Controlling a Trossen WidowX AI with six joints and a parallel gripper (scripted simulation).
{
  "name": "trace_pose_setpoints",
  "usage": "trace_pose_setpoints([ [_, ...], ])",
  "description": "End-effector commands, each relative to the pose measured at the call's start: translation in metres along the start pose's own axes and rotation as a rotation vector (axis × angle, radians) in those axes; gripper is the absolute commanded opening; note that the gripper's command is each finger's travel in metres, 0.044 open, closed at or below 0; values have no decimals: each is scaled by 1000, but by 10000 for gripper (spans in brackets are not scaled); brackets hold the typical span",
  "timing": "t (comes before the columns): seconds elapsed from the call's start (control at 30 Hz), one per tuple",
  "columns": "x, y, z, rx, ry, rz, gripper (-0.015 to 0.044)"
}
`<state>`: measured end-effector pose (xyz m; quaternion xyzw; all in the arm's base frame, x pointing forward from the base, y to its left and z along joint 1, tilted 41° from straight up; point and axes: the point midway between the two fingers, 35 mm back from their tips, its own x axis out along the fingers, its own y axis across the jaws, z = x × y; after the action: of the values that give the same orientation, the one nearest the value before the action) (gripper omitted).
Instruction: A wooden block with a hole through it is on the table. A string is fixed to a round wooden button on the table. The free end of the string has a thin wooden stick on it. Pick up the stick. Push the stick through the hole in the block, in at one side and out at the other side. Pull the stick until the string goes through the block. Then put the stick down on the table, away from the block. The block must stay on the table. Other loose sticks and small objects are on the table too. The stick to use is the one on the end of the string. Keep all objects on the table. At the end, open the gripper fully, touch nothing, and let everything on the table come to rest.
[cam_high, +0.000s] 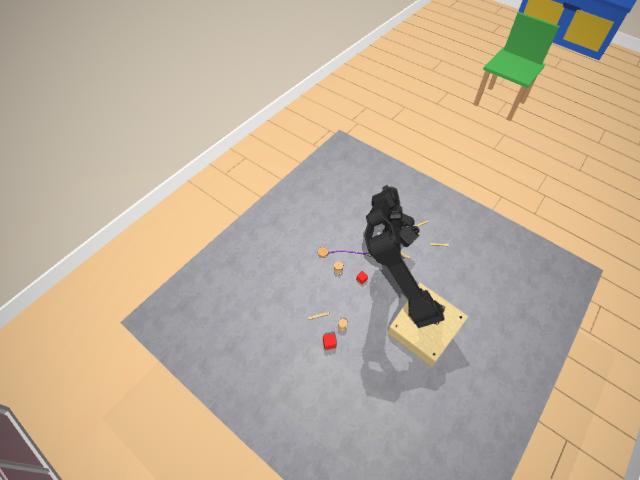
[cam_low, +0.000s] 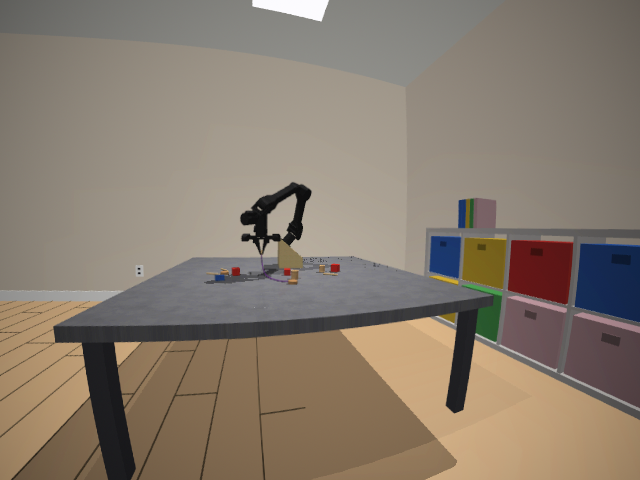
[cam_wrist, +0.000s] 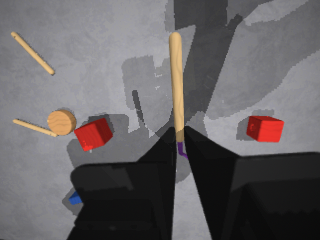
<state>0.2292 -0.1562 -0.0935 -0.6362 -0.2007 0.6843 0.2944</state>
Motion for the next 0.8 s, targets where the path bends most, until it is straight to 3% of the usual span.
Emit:
trace_pose_setpoints([
  [0.0,-6,-1,-4,-1,-11,7,0],
  [0.77,-30,-13,-16,1,-87,8,0],
])
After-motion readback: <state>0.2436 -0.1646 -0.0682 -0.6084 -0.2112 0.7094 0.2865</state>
